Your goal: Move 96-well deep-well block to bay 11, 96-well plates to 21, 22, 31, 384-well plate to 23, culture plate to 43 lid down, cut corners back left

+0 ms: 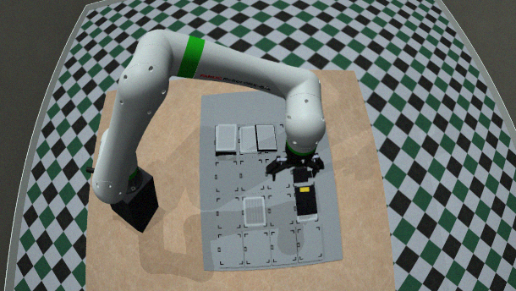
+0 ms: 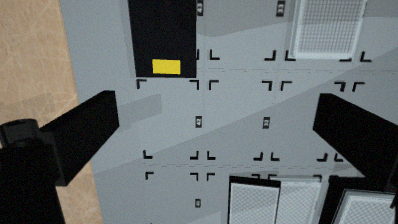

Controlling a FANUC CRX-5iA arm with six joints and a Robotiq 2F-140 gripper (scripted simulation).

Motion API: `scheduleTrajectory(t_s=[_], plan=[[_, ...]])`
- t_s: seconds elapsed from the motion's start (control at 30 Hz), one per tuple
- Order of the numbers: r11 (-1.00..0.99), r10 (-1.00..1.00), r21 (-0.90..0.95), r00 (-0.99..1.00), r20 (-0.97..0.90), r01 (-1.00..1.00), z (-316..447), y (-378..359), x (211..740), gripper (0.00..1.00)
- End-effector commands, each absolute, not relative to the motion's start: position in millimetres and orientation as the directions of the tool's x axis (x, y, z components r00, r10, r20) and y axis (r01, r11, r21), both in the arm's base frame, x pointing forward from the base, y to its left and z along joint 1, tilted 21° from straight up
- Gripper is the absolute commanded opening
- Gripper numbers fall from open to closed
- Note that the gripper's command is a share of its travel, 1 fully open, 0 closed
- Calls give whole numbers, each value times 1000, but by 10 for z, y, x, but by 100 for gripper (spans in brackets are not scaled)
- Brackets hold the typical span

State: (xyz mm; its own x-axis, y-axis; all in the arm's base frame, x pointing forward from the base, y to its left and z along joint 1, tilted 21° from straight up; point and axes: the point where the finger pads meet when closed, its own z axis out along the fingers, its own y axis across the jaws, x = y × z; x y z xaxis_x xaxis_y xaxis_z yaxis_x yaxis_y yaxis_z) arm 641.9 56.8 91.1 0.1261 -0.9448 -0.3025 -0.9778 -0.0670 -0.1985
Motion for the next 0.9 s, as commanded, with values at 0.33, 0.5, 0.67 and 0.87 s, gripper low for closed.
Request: scheduleTrajectory(t_s=[0.33, 0.5, 0.67, 0.87], plan=[[-67, -945, -200, 127, -302, -978, 811, 138, 6632, 100], [-67, -945, -200, 127, -302, -978, 765, -38, 6717, 100], [-67, -945, -200, 127, -302, -978, 738, -143, 6768, 100], [-67, -945, -200, 127, -302, -978, 684, -354, 6869, 100]])
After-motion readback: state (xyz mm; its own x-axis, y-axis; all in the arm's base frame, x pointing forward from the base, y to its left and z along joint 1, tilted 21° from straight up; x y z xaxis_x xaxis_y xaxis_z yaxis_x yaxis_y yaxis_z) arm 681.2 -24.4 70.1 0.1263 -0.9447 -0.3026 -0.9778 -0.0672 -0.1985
